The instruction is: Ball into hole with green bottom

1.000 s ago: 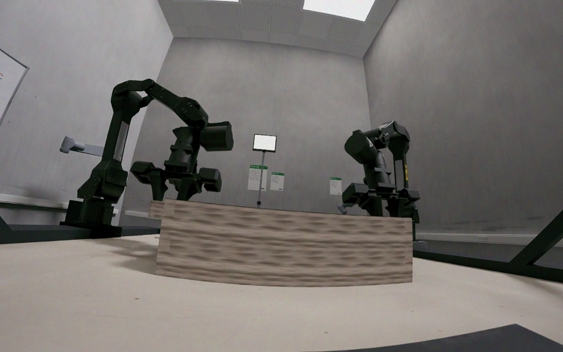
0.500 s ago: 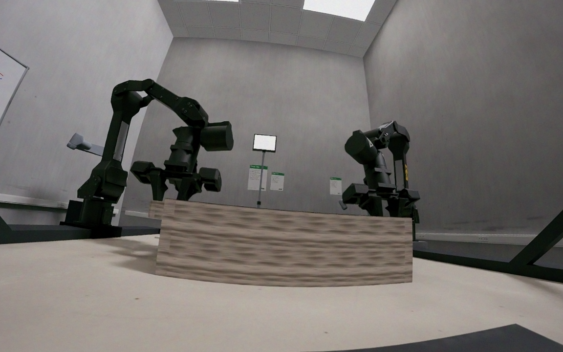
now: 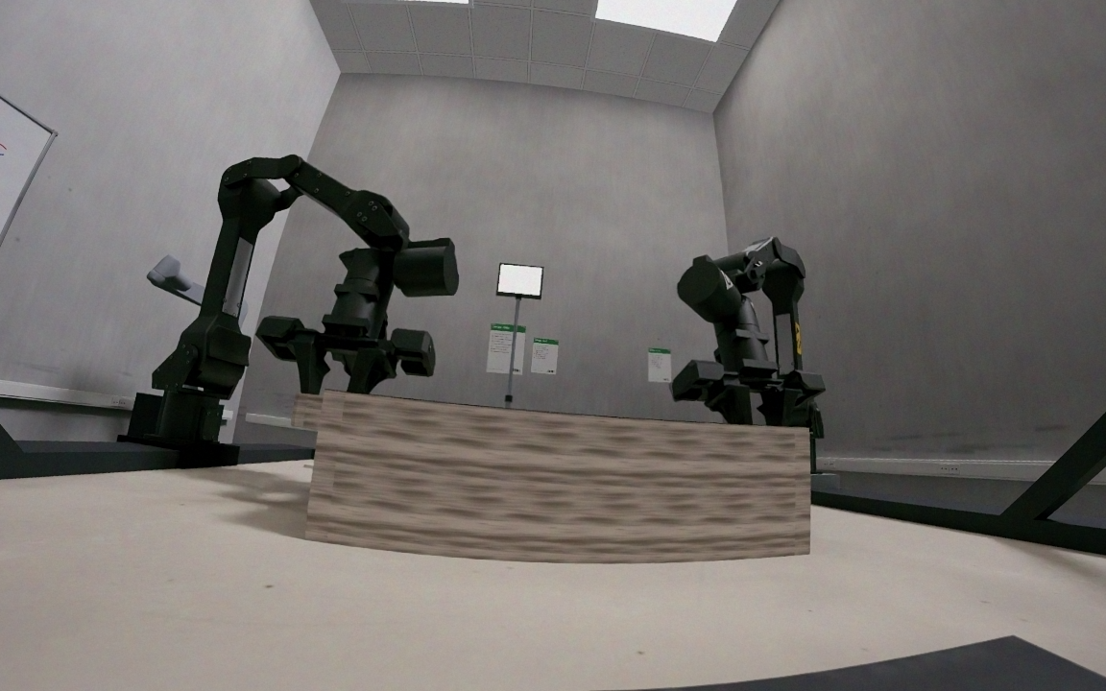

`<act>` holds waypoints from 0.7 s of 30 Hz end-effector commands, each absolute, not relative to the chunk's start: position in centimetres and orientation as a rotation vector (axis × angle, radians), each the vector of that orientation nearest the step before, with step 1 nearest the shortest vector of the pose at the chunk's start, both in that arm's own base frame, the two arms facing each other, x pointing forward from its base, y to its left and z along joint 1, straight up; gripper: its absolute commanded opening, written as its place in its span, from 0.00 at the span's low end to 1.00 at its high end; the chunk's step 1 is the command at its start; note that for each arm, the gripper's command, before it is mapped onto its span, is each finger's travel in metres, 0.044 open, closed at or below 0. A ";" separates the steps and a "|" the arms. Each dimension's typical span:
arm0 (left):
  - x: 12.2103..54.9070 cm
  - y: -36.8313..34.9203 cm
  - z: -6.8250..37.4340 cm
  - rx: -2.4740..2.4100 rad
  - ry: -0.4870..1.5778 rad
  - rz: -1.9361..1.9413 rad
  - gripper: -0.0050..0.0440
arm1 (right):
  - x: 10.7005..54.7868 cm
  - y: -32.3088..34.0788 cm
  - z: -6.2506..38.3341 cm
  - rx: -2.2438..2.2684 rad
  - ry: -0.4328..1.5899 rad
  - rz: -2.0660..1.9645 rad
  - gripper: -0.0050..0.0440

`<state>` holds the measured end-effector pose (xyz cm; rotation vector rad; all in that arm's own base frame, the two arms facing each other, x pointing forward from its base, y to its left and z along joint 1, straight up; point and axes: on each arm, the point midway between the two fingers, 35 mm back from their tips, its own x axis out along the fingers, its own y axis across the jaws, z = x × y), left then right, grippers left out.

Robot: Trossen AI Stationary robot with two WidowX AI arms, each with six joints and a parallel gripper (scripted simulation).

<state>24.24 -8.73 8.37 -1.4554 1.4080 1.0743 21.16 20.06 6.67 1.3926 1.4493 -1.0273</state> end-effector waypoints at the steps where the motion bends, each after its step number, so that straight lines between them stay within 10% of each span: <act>1: 24.6 -8.8 8.9 -1.461 1.396 1.053 0.46 | 21.0 20.0 6.8 1.393 1.447 -1.025 0.46; 12: 24.7 -8.8 8.9 -1.462 1.396 1.053 0.46 | 21.0 20.1 6.9 1.396 1.447 -1.021 0.46; 13: 24.7 -8.8 8.9 -1.462 1.396 1.053 0.10 | 21.0 20.1 6.9 1.396 1.447 -1.021 0.46; 21: 24.5 -8.8 8.7 -1.460 1.399 1.058 0.10 | 21.0 20.1 7.0 1.398 1.446 -1.018 0.46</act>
